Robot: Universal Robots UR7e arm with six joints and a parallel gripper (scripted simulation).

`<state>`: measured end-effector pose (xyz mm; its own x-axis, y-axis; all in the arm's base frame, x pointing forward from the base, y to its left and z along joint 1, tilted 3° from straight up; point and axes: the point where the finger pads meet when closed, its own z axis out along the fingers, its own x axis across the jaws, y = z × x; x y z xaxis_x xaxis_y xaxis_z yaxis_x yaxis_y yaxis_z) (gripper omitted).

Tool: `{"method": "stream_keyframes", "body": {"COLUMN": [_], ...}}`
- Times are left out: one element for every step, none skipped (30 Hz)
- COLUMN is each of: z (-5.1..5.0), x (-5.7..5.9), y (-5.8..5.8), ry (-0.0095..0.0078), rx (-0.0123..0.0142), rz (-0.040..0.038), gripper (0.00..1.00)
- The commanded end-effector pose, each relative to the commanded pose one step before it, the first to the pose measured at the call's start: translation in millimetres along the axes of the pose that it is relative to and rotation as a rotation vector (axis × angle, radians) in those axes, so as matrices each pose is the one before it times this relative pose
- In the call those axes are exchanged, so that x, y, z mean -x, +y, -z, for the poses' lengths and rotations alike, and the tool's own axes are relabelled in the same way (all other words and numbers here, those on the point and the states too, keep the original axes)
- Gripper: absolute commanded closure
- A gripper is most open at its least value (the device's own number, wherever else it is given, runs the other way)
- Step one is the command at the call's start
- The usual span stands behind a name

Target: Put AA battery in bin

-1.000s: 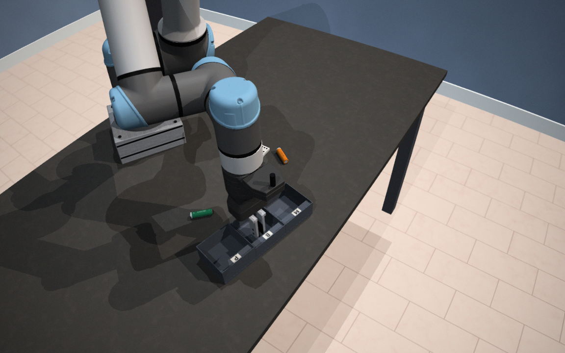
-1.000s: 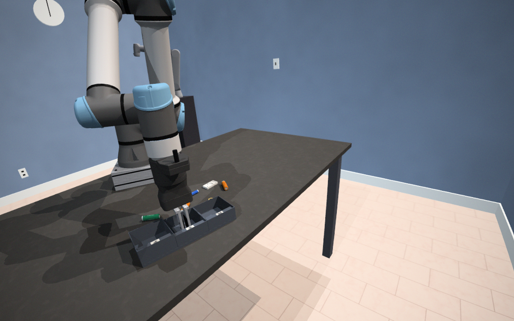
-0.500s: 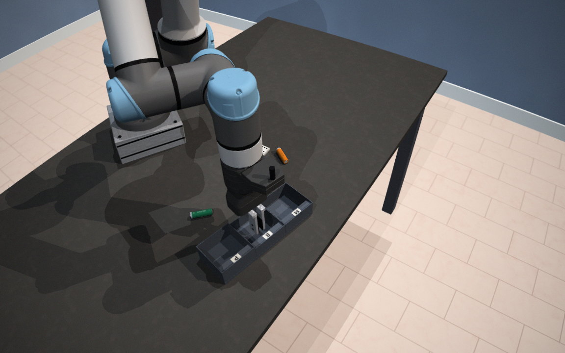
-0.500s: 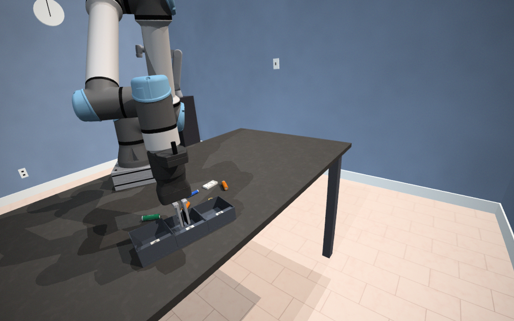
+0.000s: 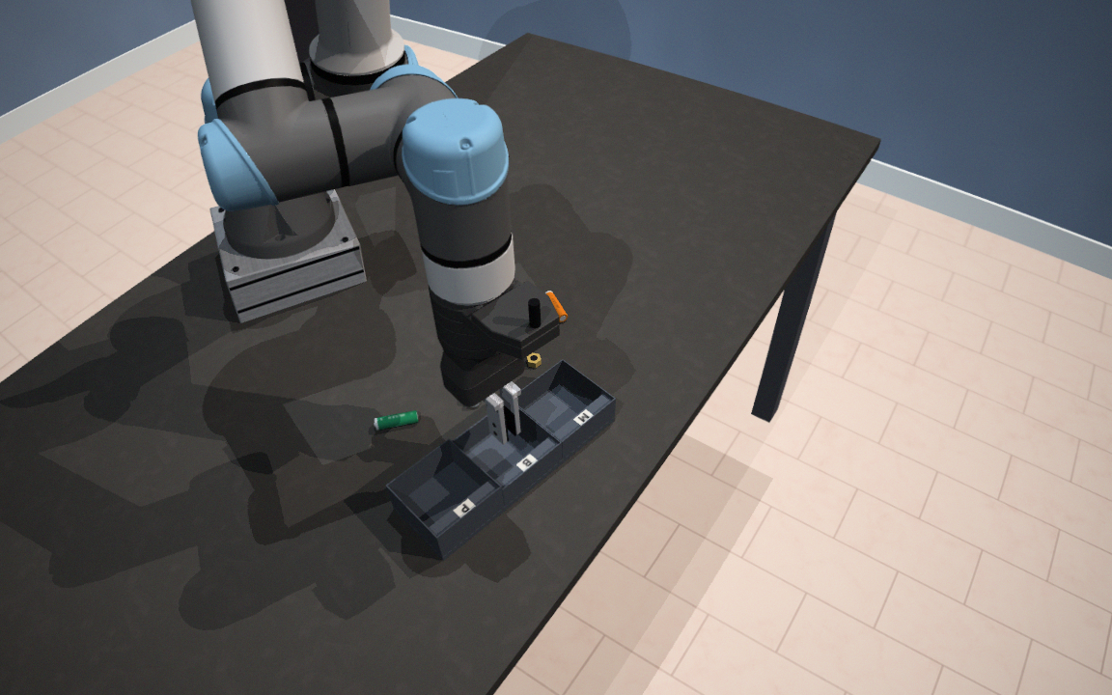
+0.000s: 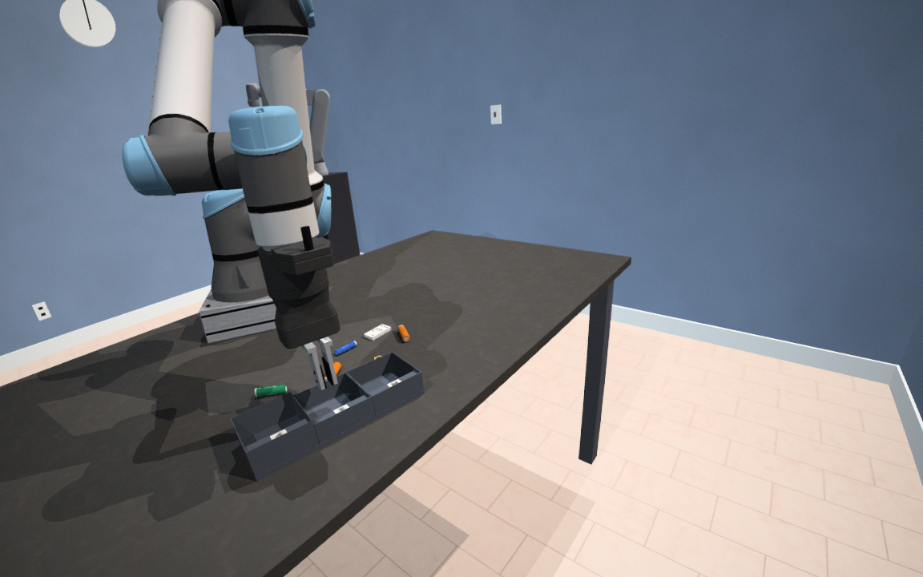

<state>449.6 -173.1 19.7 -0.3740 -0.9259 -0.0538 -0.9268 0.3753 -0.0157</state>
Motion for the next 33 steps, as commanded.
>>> {"method": "stream_keyframes", "body": {"z": [12.07, 0.0, 0.0, 0.0, 0.0, 0.0, 0.0, 0.0, 0.0, 0.0, 0.0, 0.0, 0.0, 0.0, 0.0, 0.0, 0.0, 0.0, 0.0, 0.0, 0.0, 0.0, 0.0, 0.0, 0.0, 0.0, 0.0, 0.0, 0.0, -2.67, -2.66, -2.66, -2.66], "x": [-0.21, 0.0, 0.0, 0.0, 5.0, 5.0, 0.0, 0.0, 5.0, 5.0, 5.0, 5.0, 5.0, 5.0, 5.0, 5.0, 5.0, 5.0, 5.0, 5.0, 5.0, 5.0, 4.0, 0.0, 0.0, 0.01, 0.0, 0.0, -0.08, 0.08, 0.0, 0.0, 0.0], "y": [-0.46, 0.0, 0.0, 0.0, 0.22, 0.22, 0.0, 0.0, 0.22, 0.22, 0.22, 0.22, 0.22, 0.22, 0.22, 0.22, 0.22, 0.22, 0.22, 0.22, 0.22, 0.22, 0.17, 0.0, 0.0, -0.02, 0.0, 0.0, 0.04, -0.04, 0.0, 0.0, 0.0], "ry": [0.0003, 0.0, 0.0, 0.0, -0.00002, -0.00002, 0.0, 0.0, -0.00002, -0.00002, -0.00002, -0.00002, -0.00002, -0.00002, -0.00002, -0.00002, -0.00002, -0.00002, -0.00002, -0.00002, -0.00002, -0.00002, -0.00001, 0.0, 0.0, 0.0, 0.0, 0.0, -0.00003, 0.00003, 0.0, 0.0, 0.0], "rx": [-0.00118, 0.0, 0.0, 0.0, 0.0, 0.0, 0.0, 0.0, 0.0, -0.00001, -0.00001, -0.00001, -0.00001, 0.0, 0.0, 0.0, 0.0, 0.0, 0.0, 0.0, 0.0, 0.0, 0.0, 0.0, 0.0, 0.00001, 0.0, 0.0, -0.00002, 0.00002, 0.0, 0.0, 0.0], "rz": [0.00013, 0.0, 0.0, 0.0, 0.0, 0.0, 0.0, 0.0, 0.0, 0.0, 0.0, 0.0, 0.0, 0.0, 0.0, 0.0, 0.0, 0.0, 0.0, 0.0, 0.0, 0.0, 0.0, 0.0, 0.0, 0.0, 0.0, 0.0, 0.00002, -0.00002, 0.0, 0.0, 0.0], "gripper": [0.69, 0.69, 0.69, 0.69, 0.69, 0.69, 0.69, 0.69, 0.69, 0.69, 0.69, 0.69, 0.69, 0.69, 0.69, 0.69, 0.69, 0.69, 0.69, 0.69, 0.69, 0.69, 0.69, 0.69, 0.69, 0.69, 0.69, 0.69, 0.69, 0.69, 0.69, 0.69, 0.69]}}
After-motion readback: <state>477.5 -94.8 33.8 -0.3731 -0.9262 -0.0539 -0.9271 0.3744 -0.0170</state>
